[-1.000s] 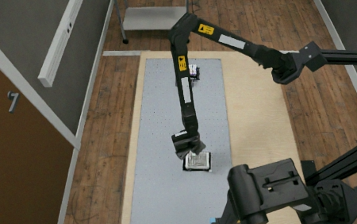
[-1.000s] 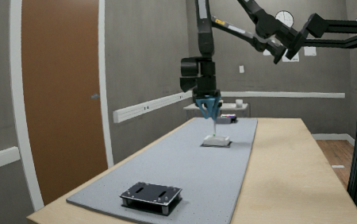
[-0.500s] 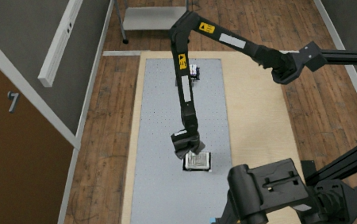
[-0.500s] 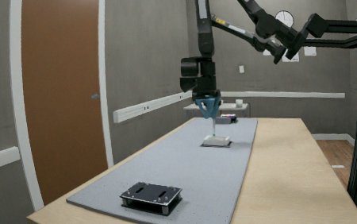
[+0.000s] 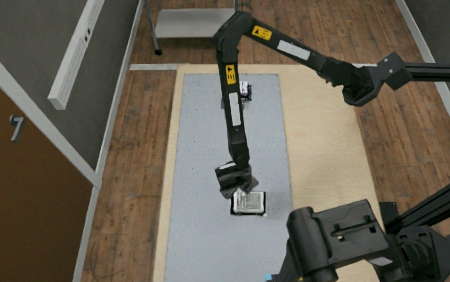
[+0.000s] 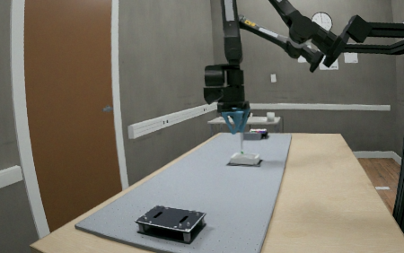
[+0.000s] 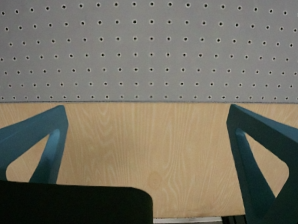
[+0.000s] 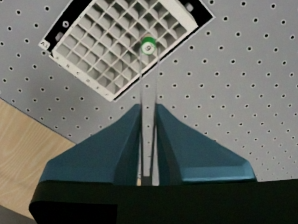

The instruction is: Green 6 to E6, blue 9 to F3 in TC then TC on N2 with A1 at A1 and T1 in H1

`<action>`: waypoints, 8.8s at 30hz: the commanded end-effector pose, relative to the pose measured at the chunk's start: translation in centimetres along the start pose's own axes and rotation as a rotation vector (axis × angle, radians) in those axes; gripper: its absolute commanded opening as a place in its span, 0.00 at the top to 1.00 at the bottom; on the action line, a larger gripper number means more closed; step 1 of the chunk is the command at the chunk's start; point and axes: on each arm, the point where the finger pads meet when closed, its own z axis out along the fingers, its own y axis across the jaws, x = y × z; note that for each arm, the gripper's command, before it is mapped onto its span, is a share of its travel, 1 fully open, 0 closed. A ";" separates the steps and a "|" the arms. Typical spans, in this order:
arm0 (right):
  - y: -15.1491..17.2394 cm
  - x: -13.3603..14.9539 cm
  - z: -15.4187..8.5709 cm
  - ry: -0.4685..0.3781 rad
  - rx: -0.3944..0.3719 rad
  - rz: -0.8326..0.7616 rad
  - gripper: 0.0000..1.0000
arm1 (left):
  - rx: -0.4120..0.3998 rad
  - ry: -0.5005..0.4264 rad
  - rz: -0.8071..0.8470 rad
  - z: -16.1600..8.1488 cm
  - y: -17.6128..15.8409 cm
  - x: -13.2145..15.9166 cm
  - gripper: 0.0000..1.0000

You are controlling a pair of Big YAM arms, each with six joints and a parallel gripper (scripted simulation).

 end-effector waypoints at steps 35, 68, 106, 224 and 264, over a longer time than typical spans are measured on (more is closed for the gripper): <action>-0.6 0.4 -2.5 -0.006 0.006 0.021 0.89 | 0.001 -0.002 0.004 0.0 0.0 0.0 0.00; -1.3 0.4 -2.4 -0.015 0.012 0.024 0.93 | 0.001 -0.002 0.004 0.0 0.0 0.0 0.00; -0.1 1.2 -0.6 0.005 0.003 0.001 0.93 | 0.001 -0.002 0.004 0.0 0.0 0.0 0.00; 0.1 1.0 1.5 0.001 0.005 0.003 0.93 | 0.001 -0.002 0.004 0.0 0.0 0.0 0.00; 0.4 1.6 1.7 0.008 0.002 0.000 0.93 | 0.001 -0.002 0.004 0.0 0.0 0.0 0.00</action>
